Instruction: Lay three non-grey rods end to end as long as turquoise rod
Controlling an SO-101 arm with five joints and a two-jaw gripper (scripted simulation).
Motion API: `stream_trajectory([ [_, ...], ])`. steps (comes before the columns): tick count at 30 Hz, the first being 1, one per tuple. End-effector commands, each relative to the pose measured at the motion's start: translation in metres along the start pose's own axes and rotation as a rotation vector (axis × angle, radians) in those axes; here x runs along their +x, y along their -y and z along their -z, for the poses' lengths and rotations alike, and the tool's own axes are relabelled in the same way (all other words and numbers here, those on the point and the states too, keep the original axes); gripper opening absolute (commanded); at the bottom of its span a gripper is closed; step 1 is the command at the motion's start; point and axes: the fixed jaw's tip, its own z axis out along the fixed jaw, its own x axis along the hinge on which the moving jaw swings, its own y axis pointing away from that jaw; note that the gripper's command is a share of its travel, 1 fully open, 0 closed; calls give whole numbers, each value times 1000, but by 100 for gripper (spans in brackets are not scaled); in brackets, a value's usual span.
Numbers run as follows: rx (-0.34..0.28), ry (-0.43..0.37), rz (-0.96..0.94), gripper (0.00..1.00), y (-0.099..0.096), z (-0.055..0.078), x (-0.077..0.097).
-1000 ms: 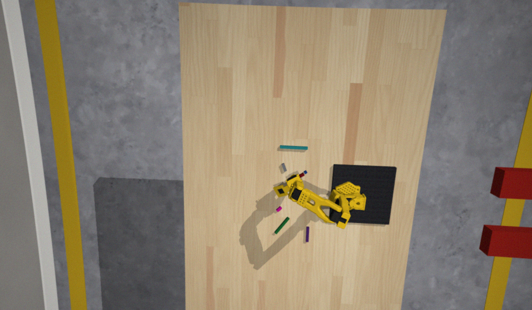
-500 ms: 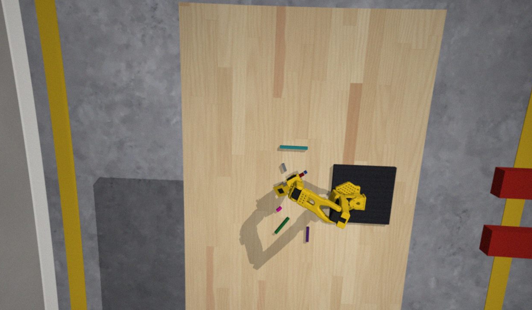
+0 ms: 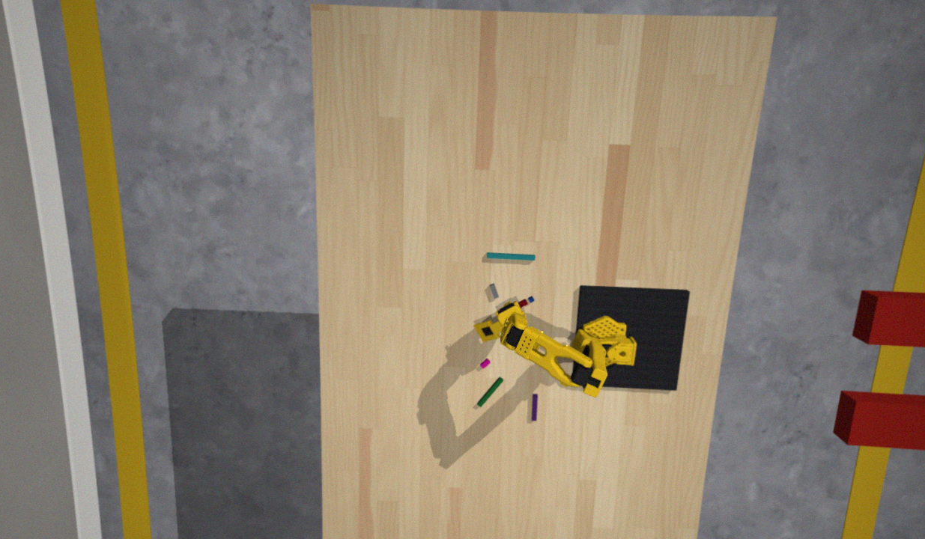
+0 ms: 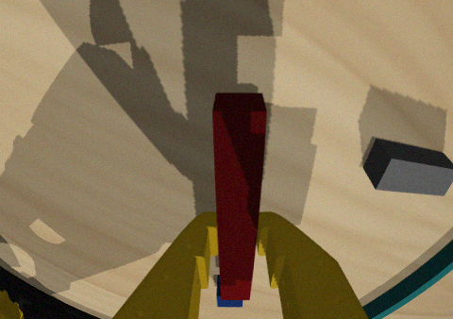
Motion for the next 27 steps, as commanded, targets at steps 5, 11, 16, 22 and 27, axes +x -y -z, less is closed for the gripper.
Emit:
stream_trajectory([
  [5, -23, -17, 6, 0, -6, -5, 1],
  [11, -23, -17, 6, 0, -6, -5, 1],
  [16, -23, -17, 6, 0, -6, -5, 1],
  [22, -23, -17, 6, 0, -6, -5, 1],
  [27, -23, -17, 6, 0, -6, -5, 2],
])
